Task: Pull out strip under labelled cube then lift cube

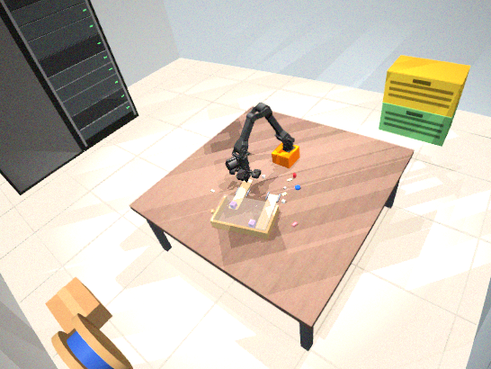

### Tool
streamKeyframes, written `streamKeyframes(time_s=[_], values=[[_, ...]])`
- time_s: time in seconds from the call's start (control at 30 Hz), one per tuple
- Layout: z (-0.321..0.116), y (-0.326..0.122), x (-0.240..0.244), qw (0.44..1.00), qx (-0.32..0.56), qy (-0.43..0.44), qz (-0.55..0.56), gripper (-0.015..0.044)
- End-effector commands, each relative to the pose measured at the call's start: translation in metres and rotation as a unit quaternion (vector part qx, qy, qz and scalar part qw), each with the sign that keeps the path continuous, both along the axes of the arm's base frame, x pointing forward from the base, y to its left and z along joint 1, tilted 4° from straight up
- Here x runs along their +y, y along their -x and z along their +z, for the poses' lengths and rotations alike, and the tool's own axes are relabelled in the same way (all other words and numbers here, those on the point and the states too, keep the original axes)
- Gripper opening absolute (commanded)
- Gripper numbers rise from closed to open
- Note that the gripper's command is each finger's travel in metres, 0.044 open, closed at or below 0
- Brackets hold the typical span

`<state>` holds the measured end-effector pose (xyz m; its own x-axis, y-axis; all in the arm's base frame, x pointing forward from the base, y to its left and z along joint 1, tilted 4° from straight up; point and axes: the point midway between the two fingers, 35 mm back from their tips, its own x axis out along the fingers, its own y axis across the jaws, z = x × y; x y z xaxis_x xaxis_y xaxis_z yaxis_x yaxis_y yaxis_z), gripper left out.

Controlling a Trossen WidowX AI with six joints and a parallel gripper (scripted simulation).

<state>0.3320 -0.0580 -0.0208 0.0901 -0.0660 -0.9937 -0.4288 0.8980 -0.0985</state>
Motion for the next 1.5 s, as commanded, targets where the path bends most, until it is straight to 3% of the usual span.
streamKeyframes(time_s=[0.0, 1.47], values=[[-0.005, 0.011, -0.003, 1.000, 0.011, -0.001, -0.001, 0.0000], [-0.008, 0.073, -0.033, 1.000, 0.013, 0.000, -0.001, 0.0000]])
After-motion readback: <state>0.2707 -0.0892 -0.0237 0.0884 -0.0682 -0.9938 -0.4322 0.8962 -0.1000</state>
